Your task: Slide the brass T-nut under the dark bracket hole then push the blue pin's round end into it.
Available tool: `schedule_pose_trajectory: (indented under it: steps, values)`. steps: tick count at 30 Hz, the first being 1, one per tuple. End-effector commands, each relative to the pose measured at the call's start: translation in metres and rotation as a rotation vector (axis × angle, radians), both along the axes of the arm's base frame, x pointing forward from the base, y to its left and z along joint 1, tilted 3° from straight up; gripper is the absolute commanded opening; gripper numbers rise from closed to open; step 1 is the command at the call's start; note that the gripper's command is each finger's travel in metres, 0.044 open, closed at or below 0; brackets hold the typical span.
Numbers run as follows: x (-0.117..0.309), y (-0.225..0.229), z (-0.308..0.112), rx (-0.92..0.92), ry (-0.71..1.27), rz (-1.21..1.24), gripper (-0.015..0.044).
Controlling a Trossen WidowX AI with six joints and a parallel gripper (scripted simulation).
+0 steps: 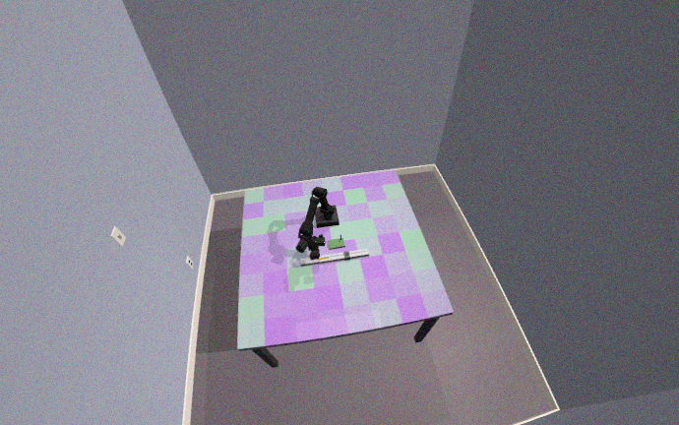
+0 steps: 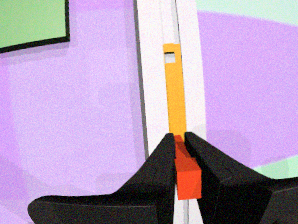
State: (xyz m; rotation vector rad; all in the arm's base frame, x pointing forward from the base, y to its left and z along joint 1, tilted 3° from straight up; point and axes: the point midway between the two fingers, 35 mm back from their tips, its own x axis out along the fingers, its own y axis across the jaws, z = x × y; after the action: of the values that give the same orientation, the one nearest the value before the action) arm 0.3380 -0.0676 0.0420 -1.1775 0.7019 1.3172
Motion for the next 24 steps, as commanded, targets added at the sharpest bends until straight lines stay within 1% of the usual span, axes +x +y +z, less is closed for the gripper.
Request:
schedule_pose_trajectory:
  steps: [1, 24]
  values:
    - [0.0005, -0.0005, -0.0008, -0.003, 0.014, -0.005, -0.015]
    - [0.0033, 0.0, -0.0004, -0.01, 0.061, -0.003, -0.015]
